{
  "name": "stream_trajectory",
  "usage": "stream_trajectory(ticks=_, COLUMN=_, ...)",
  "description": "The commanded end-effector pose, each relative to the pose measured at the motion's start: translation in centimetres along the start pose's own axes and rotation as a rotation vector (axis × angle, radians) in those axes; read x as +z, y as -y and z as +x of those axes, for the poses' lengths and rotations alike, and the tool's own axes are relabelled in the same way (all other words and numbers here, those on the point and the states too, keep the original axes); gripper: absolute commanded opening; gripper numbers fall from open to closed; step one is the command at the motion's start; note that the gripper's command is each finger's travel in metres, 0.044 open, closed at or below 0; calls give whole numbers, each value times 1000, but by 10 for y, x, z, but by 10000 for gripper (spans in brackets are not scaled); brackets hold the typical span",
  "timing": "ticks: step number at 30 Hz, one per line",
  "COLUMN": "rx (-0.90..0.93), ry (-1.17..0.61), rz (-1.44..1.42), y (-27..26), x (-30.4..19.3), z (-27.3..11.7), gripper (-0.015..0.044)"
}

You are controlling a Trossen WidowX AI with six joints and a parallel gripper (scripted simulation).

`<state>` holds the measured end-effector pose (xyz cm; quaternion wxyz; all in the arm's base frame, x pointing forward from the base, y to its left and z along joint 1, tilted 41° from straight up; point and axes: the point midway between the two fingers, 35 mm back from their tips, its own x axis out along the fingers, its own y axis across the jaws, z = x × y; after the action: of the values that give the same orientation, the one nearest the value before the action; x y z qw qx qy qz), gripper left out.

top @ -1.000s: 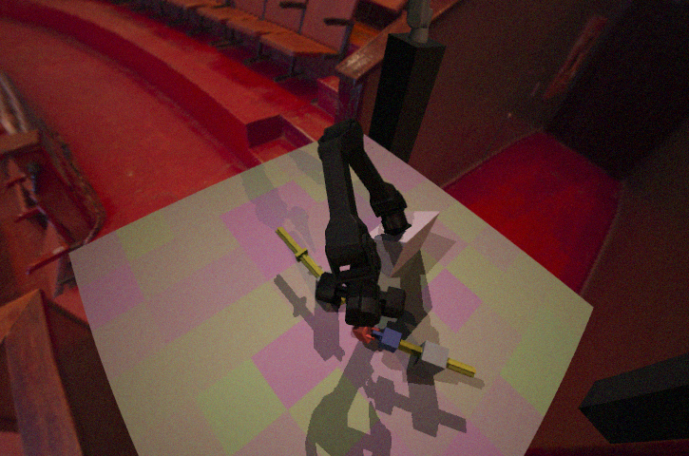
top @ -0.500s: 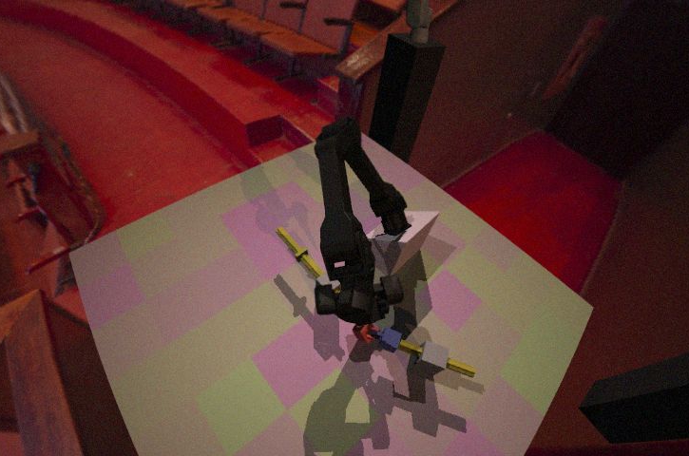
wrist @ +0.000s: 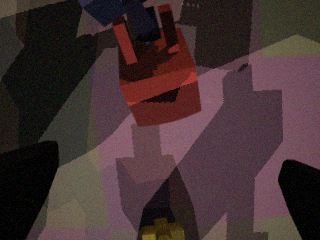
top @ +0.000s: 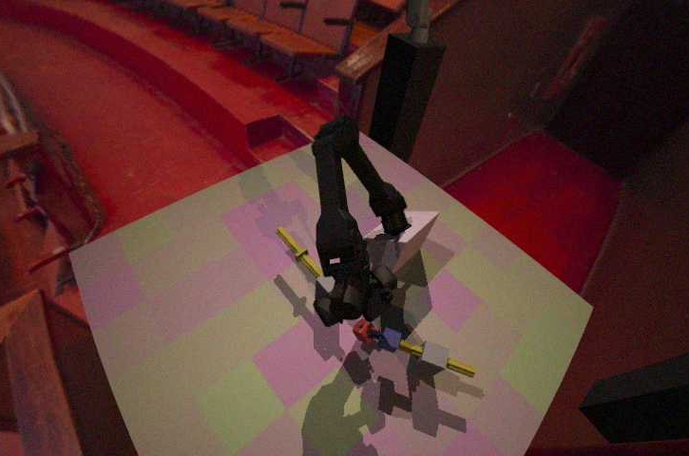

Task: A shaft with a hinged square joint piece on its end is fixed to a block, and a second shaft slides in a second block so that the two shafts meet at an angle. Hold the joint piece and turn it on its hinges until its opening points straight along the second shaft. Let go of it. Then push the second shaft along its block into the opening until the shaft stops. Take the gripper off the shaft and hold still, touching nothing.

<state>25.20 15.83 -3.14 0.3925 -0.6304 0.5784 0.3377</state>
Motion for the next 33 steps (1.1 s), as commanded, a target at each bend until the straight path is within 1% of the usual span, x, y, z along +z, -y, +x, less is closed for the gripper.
stream_trajectory(ticks=1, rx=2, ry=25, rz=-130, y=0, x=-2, z=0, gripper=440)
stream_trajectory(ticks=9, rx=-1, ry=56, rz=-337, y=1, x=-3, z=2, gripper=440)
stream_trajectory(ticks=17, rx=-2, ry=58, rz=-354, y=1, x=-3, z=4, gripper=440)
stream_trajectory(ticks=28, rx=-2, ry=55, rz=-354, y=8, x=-18, z=76, gripper=440)
stream_trajectory(ticks=33, rx=-2, ry=55, rz=-354, y=8, x=-19, z=81, gripper=440)
